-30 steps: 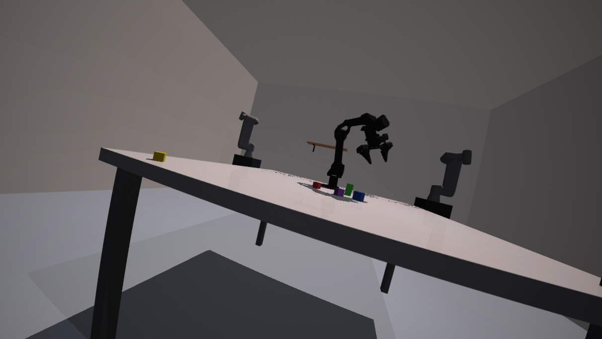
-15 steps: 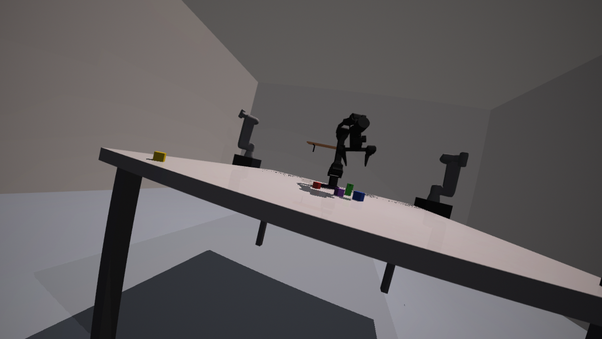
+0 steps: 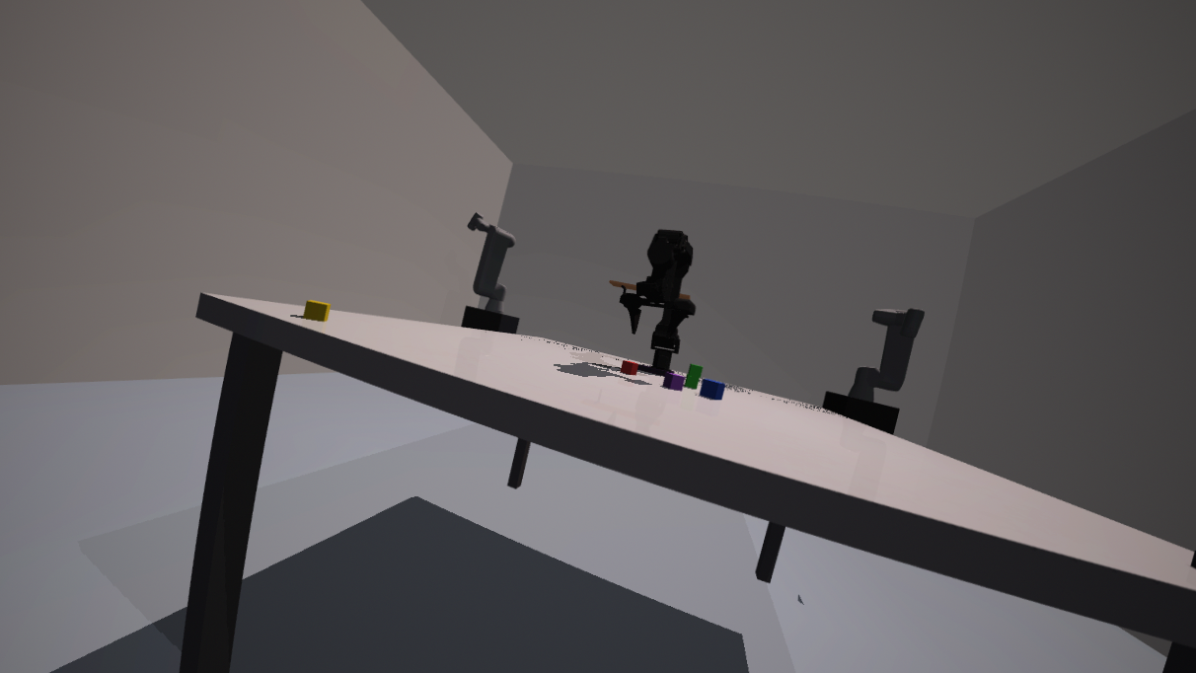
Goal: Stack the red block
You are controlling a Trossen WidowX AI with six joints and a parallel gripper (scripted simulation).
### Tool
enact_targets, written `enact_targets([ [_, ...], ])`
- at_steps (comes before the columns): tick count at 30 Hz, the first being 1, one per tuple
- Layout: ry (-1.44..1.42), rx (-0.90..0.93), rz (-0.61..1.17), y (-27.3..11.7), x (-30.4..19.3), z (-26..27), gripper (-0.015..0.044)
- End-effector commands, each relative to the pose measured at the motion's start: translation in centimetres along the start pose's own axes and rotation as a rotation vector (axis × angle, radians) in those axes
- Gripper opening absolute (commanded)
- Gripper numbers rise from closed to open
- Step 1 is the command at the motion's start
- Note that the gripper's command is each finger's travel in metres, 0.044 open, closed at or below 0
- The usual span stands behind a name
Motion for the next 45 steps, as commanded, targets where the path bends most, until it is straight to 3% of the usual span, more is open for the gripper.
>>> enact_targets([
  [1, 0.066, -0.034, 0.045, 1.0, -0.3, -2.8, 0.044],
  [8, 0.08, -0.04, 0.053, 1.2, -0.3, -3.1, 0.044],
  [16, 0.08, -0.04, 0.053, 5.6, -0.6, -3.3, 0.044],
  [45, 0.08, -0.041, 0.053, 9.5, -0.8, -3.6, 0.044],
])
Point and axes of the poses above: the point midway between the two fingers, 35 mm back from their tips, its own y axis out along the fingers, its own z axis across the jaws, x = y × z, the point moved 1 cm from there along -y, back along the fingers, and after that the axes turned 12 degrees about -y, right-handed, at the moved point
